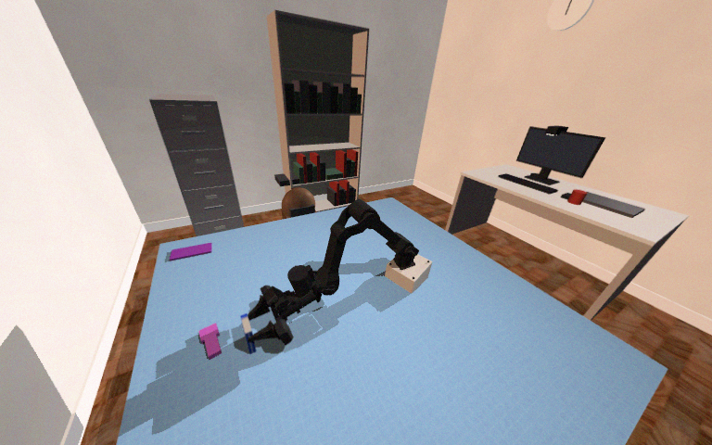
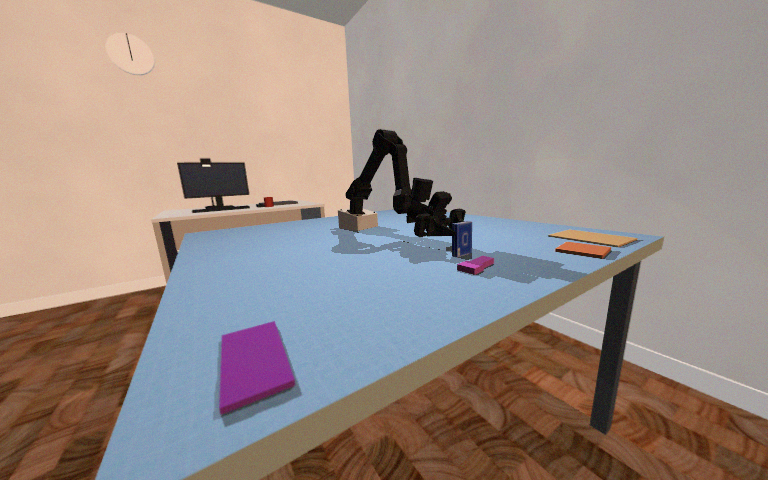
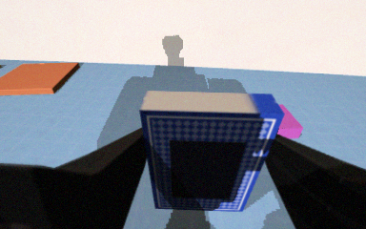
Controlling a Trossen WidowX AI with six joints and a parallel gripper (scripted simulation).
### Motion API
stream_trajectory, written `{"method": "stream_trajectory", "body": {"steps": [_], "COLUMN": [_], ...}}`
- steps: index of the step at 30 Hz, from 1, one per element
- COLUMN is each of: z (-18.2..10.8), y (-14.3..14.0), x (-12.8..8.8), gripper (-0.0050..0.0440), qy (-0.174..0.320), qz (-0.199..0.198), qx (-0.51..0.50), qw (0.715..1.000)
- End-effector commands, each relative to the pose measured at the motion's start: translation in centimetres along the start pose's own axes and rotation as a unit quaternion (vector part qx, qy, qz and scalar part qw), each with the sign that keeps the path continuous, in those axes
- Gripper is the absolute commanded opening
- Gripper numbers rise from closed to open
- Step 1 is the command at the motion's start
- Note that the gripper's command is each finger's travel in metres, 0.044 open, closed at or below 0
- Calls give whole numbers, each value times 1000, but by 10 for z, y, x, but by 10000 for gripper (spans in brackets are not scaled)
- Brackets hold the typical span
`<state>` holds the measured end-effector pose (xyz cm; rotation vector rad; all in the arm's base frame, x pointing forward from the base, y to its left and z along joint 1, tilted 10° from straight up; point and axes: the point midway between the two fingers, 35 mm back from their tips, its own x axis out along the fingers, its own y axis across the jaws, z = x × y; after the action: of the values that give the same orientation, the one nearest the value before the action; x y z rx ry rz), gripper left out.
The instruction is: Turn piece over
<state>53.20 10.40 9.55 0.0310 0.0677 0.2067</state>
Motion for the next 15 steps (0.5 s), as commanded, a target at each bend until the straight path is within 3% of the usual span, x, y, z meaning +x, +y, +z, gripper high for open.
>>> {"method": "stream_trajectory", "body": {"steps": [1, 15], "z": [-3, -5], "y": [0, 0], "x": [-1, -8], "gripper": [0, 0], "qy": [1, 3], "qz": [0, 1], "qx": [0, 2], "qw": [1000, 1000]}}
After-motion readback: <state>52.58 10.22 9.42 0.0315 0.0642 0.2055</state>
